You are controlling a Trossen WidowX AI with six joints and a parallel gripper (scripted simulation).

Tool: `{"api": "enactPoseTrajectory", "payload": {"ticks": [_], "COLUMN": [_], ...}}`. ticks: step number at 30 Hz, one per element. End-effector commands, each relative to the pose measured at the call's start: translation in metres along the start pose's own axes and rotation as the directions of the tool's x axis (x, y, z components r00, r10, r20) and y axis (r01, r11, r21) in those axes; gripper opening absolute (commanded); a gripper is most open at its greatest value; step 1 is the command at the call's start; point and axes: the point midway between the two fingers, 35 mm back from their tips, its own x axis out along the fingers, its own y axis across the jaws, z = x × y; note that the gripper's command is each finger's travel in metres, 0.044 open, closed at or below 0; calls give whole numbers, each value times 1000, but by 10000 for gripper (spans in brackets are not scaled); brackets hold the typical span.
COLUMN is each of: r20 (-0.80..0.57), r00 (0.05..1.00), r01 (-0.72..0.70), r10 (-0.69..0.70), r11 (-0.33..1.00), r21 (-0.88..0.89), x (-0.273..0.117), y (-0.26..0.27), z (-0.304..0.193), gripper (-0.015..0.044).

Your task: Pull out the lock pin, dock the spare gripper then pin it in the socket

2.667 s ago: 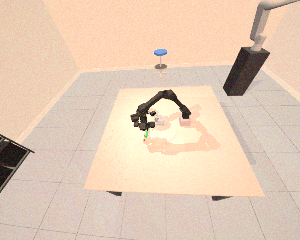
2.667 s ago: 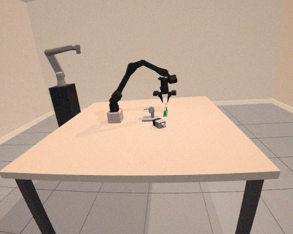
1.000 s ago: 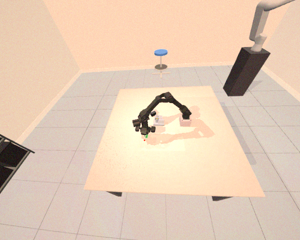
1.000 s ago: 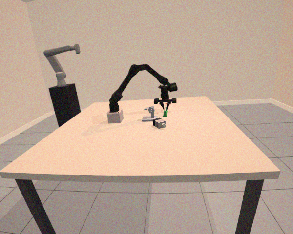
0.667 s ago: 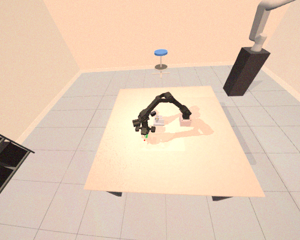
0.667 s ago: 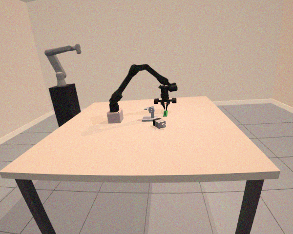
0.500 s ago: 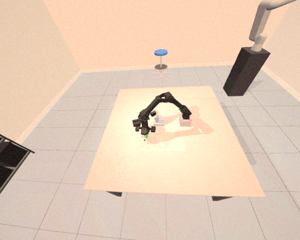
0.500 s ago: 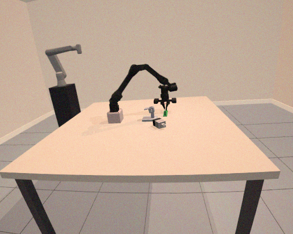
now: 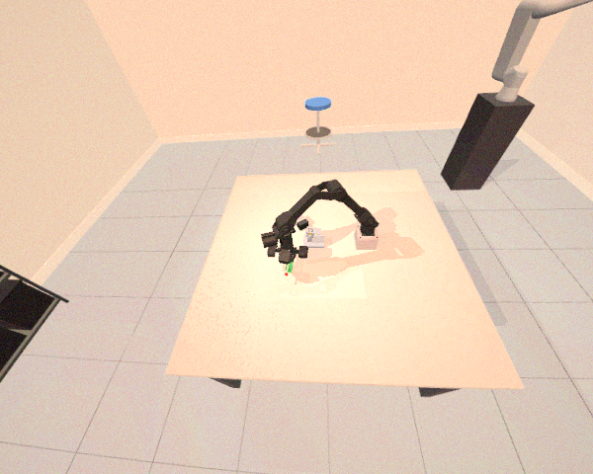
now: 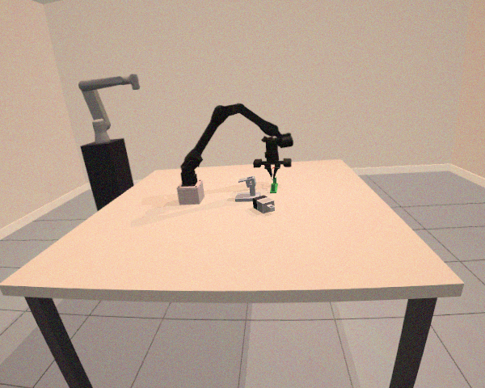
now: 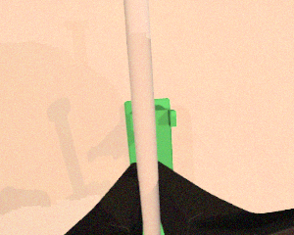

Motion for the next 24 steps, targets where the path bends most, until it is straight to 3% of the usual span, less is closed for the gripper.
{"api": "enactPoseTrajectory", "payload": {"ticks": [1, 24], "r20": [1, -2], "r00": [1000, 1000], "r01": [3, 1], "r10": [-3, -1], "r11": [1000, 1000], "r21": [1, 1], "x": [-6, -18], "y": [-1, -4], "z": [1, -43], "gripper": [0, 0]}}
